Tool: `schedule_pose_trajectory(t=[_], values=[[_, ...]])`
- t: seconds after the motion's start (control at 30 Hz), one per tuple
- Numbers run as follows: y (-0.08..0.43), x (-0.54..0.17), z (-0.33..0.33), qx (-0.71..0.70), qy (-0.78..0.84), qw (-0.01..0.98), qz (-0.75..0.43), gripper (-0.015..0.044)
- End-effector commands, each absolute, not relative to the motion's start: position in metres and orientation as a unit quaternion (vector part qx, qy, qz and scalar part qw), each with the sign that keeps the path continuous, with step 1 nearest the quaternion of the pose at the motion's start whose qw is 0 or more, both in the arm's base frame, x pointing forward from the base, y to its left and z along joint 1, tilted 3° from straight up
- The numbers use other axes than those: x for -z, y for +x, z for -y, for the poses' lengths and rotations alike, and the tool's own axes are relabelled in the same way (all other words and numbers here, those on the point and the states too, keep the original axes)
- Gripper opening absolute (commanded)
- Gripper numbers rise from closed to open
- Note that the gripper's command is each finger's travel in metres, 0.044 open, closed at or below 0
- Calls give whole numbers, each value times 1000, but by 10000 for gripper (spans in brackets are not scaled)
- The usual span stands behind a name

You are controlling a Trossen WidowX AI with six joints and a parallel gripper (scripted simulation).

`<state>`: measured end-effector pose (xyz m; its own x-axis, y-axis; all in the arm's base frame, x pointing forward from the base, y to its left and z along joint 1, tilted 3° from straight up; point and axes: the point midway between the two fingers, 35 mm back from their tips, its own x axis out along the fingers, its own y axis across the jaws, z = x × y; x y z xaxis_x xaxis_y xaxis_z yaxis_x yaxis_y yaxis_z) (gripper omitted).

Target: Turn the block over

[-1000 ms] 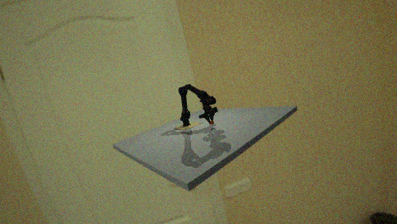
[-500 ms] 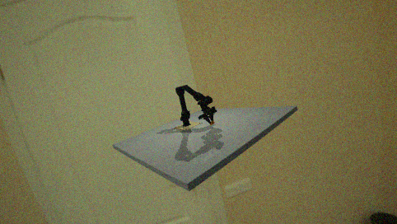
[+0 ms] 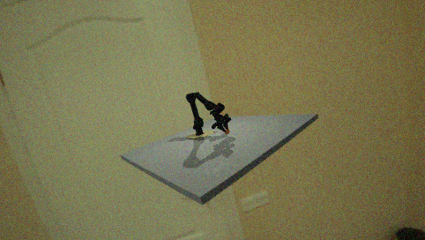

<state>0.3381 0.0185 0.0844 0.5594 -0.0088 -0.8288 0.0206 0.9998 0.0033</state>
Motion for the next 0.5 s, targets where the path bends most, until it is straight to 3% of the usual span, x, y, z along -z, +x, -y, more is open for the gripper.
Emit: schedule_pose_trajectory(t=[0.0, 0.47], values=[[341, -81, -18, 10, 6, 893, -450, 0], [352, -59, -19, 10, 3, 937, -348, 0]])
